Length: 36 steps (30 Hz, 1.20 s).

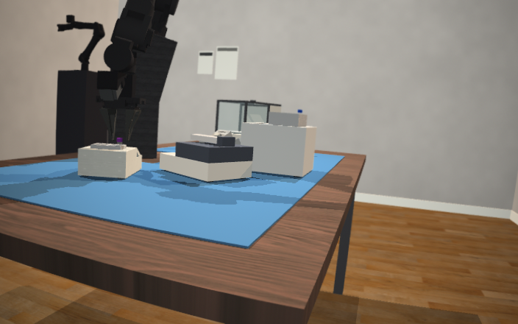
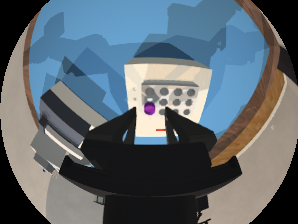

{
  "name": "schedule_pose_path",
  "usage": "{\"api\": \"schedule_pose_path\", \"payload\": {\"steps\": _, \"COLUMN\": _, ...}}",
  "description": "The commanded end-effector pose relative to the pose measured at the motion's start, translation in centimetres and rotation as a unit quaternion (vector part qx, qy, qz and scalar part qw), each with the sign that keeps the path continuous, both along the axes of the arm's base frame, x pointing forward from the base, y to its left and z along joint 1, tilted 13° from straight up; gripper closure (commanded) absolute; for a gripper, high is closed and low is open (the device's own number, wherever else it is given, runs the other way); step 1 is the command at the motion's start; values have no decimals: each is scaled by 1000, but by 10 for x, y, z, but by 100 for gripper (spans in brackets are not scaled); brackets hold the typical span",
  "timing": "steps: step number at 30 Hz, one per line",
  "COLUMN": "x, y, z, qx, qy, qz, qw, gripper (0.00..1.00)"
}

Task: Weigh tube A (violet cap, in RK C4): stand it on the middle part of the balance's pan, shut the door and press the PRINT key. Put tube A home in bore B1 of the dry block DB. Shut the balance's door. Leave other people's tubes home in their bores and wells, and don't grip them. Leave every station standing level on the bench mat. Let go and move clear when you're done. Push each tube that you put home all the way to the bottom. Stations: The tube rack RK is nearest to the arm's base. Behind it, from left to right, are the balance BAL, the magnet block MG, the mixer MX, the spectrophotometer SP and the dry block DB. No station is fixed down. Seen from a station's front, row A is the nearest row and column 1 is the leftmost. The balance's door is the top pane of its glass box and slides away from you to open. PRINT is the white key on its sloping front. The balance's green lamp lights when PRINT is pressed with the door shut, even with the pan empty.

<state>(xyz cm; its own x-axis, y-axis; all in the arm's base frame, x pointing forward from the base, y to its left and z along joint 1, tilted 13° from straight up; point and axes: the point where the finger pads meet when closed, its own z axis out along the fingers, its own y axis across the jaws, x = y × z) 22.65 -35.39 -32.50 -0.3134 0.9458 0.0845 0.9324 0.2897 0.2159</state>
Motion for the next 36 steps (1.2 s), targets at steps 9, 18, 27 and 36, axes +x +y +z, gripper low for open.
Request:
{"api": "schedule_pose_path", "payload": {"steps": 9, "x": -4, "y": -15, "z": 27, "qx": -11, "qy": -5, "qz": -3, "qw": 1000, "gripper": 64}}
{"api": "schedule_pose_path", "payload": {"steps": 18, "x": 2, "y": -34, "z": 32, "qx": -22, "qy": -10, "qz": -3, "qw": 1000, "gripper": 64}}
{"api": "schedule_pose_path", "payload": {"steps": 27, "x": -7, "y": -21, "z": 44, "qx": -11, "qy": -5, "qz": -2, "qw": 1000, "gripper": 64}}
{"api": "schedule_pose_path", "payload": {"steps": 36, "x": -6, "y": -24, "z": 52, "qx": -14, "qy": -6, "qz": 1, "qw": 1000, "gripper": 64}}
